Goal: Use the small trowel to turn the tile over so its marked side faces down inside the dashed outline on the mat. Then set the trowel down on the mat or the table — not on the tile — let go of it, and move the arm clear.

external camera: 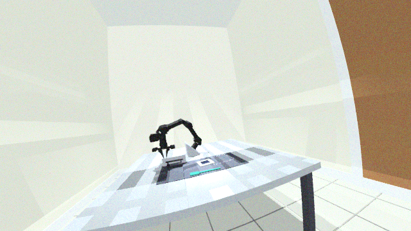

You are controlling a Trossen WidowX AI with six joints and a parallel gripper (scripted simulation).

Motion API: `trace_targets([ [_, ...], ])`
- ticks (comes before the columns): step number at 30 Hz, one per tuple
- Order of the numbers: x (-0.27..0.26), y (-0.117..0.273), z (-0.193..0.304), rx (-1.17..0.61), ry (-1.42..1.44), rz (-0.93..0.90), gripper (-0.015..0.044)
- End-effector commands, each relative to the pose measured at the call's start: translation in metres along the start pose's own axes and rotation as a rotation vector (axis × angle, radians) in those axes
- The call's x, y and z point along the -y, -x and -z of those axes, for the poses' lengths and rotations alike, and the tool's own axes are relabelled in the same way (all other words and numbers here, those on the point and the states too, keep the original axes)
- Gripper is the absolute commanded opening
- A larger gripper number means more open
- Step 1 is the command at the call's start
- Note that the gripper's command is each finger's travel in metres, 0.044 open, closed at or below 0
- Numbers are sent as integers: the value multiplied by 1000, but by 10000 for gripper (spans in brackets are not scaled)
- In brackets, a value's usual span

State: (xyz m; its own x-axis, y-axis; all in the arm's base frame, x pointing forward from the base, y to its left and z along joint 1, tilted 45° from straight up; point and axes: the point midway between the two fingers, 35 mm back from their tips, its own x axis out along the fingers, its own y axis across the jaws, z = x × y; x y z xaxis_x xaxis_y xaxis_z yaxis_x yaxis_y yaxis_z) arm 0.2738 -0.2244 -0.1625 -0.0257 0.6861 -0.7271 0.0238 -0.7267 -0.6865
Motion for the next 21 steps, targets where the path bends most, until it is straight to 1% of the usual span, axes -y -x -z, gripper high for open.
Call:
trace_targets([
  [1, 0, 0, -13, 7, -4, 6, 100],
  [21, 0, -3, -46, 8, -6, 5, 100],
])
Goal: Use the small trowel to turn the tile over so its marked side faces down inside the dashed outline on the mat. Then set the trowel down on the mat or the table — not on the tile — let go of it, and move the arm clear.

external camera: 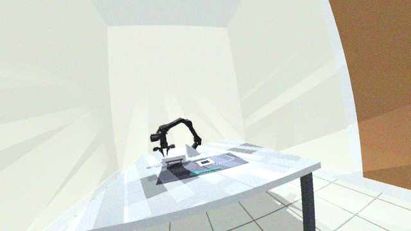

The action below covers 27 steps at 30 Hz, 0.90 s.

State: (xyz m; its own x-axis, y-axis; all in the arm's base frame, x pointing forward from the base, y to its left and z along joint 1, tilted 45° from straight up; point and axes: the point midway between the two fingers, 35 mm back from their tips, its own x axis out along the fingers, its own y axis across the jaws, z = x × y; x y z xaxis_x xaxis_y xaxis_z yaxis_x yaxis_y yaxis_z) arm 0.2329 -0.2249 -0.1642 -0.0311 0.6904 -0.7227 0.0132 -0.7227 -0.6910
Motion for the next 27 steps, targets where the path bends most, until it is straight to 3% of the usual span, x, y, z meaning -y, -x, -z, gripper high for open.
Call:
trace_targets([
  [1, 0, -3, -8, 3, 5, -1, 100],
  [19, 0, -11, -24, 1, 1, -1, 100],
  [27, 1, 17, -22, 4, 4, -1, 100],
])
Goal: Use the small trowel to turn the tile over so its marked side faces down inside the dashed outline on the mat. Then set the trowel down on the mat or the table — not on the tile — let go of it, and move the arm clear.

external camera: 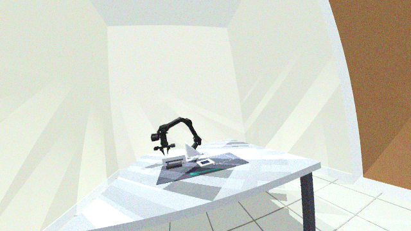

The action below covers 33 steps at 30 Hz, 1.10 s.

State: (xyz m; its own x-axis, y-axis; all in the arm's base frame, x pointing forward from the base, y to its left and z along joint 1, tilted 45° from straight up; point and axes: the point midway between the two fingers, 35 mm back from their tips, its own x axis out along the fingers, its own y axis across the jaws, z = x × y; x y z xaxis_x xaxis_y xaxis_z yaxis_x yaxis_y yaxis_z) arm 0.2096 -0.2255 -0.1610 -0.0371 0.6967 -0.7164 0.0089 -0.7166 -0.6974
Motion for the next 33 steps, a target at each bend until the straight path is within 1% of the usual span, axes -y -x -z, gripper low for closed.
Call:
trace_targets([
  [1, -1, 16, 1, -2, 8, -10, 100],
  [7, 1, 16, 3, -2, 59, -11, 100],
  [33, 27, 19, 34, 6, 957, -20, 100],
])
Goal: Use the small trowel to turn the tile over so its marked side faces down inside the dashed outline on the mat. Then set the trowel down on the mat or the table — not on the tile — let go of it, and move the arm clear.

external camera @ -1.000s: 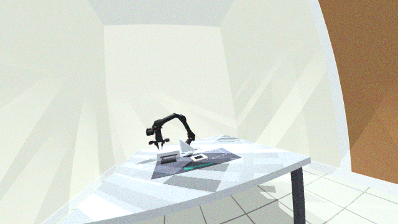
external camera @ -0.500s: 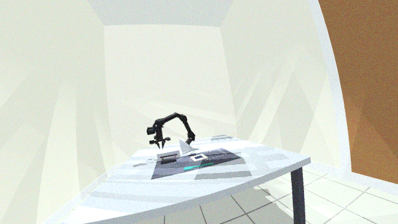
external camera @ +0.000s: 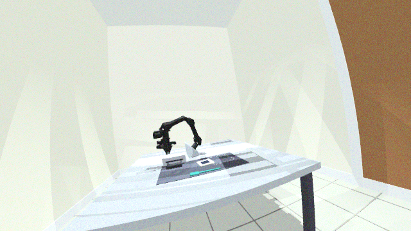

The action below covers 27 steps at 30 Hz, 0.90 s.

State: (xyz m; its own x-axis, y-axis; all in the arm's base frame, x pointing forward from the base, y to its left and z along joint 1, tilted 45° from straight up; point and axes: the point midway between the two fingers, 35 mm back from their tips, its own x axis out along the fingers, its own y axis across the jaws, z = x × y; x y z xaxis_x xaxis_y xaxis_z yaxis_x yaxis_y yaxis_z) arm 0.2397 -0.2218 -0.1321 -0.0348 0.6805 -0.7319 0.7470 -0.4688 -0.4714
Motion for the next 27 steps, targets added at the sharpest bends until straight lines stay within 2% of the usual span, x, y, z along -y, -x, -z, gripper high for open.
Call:
trace_targets([
  [1, 0, 0, 8, -3, 157, 0, 100],
  [27, -2, 0, 47, 0, 1058, -4, 100],
])
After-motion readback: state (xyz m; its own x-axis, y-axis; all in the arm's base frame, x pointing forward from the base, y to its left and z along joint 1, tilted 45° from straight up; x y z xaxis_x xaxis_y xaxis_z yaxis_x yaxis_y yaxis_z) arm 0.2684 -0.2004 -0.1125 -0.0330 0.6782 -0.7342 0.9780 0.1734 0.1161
